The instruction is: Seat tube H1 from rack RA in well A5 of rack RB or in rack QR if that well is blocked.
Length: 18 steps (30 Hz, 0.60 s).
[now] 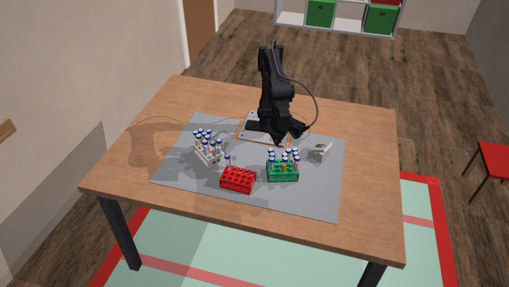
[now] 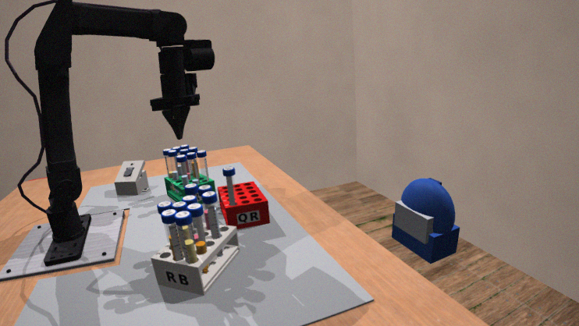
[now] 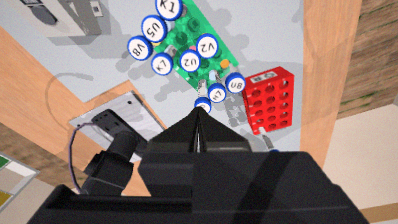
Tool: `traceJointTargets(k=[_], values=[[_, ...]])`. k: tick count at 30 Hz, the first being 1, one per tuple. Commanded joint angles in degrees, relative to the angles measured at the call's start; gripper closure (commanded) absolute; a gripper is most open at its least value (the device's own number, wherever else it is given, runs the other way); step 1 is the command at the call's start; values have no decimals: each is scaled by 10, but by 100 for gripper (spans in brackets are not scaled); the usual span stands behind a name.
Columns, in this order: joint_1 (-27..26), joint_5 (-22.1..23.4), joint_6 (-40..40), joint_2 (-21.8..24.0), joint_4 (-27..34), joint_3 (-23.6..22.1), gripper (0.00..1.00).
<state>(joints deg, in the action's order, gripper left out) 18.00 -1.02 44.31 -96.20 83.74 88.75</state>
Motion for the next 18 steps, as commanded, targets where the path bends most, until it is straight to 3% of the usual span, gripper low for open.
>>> traceJointTargets(k=[1,13,18], values=[[29,5,-28,15,-10,15,100],[107,4,-106,-8,-10,18,100],[100,2,-109,5,-10,20,100]])
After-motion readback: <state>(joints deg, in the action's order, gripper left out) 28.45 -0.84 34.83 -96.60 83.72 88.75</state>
